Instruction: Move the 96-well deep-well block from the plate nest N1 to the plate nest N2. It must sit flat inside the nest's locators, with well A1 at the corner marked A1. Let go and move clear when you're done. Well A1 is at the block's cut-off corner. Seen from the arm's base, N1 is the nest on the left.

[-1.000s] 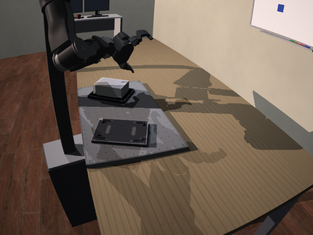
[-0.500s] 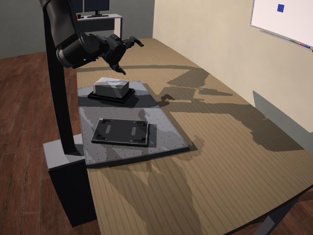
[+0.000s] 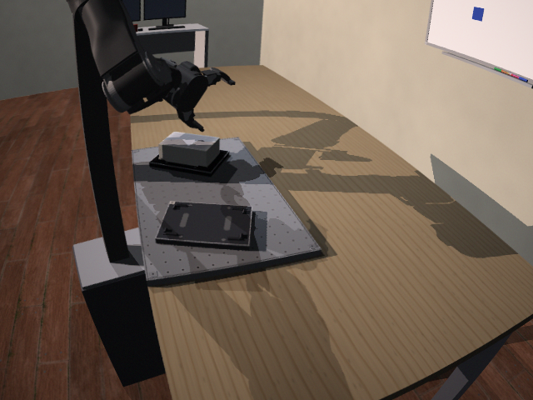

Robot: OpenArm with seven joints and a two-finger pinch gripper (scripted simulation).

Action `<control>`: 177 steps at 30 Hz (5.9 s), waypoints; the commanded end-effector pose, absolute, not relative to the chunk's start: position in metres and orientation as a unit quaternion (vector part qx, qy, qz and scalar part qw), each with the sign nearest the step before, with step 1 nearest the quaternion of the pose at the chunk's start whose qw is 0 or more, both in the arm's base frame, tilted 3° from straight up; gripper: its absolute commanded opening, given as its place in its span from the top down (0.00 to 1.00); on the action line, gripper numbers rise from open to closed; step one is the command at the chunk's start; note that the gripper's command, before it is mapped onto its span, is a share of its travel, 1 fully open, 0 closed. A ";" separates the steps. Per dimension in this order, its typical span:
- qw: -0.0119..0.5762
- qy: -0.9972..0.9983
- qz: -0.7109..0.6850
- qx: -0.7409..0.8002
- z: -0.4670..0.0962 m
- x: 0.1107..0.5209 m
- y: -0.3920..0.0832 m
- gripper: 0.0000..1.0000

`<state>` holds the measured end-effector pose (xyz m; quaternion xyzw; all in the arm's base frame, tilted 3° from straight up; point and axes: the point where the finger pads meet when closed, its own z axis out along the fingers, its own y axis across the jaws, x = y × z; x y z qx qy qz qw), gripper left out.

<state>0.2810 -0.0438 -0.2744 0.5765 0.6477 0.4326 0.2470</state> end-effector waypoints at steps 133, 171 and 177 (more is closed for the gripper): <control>0.020 0.921 0.009 0.389 -0.375 0.237 -0.014 0.23; 0.020 0.922 0.011 0.388 -0.388 0.238 -0.013 0.23; 0.020 0.922 0.011 0.388 -0.388 0.238 -0.013 0.23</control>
